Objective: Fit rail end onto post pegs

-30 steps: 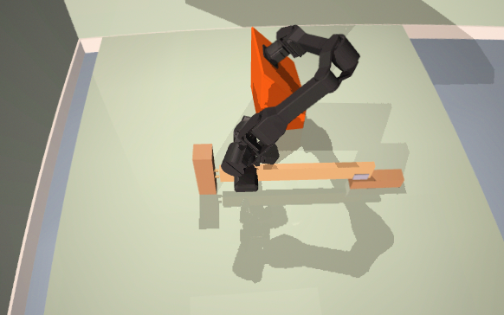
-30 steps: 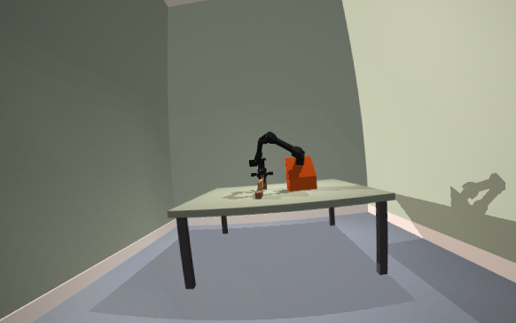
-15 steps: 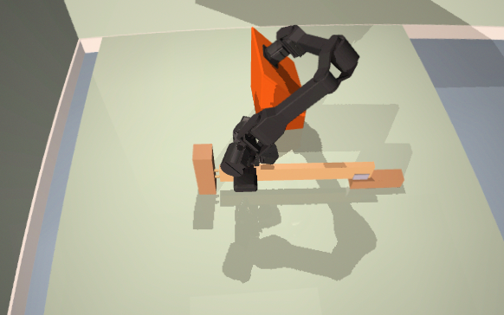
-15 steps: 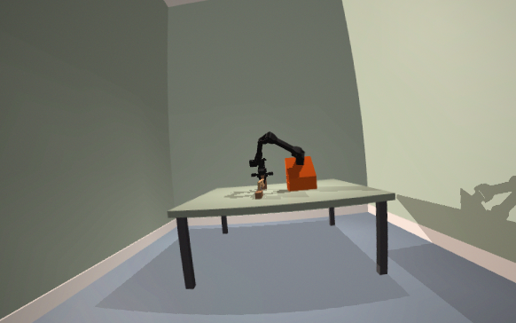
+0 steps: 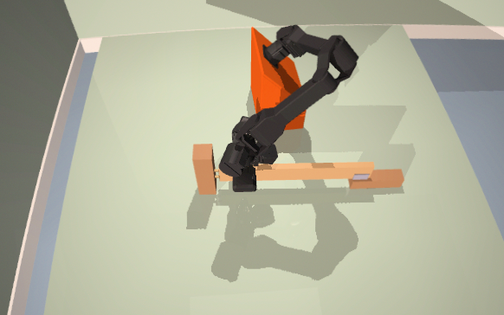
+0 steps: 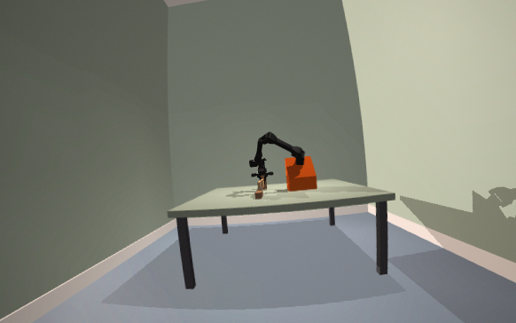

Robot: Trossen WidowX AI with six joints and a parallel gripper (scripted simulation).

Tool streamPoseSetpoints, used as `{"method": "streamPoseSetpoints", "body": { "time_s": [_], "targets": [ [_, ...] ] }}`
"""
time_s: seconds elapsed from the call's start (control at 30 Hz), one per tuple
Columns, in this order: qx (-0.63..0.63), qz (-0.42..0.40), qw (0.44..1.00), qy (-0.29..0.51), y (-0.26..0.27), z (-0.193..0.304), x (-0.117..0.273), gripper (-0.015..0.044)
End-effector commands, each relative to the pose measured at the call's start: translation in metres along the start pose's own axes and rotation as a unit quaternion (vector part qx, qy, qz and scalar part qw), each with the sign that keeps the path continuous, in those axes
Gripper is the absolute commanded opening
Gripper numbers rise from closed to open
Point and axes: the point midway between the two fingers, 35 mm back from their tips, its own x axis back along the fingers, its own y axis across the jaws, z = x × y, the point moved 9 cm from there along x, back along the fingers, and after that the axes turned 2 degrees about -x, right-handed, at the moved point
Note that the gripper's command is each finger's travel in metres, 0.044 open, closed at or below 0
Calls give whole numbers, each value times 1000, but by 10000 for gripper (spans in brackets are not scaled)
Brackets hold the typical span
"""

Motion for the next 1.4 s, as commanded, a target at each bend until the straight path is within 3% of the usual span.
{"method": "streamPoseSetpoints", "body": {
  "time_s": [0.0, 1.37],
  "targets": [
    [4, 8, 1000, 4, -4, 4, 5, 0],
    [4, 8, 1000, 4, -6, -4, 5, 0]
  ]
}}
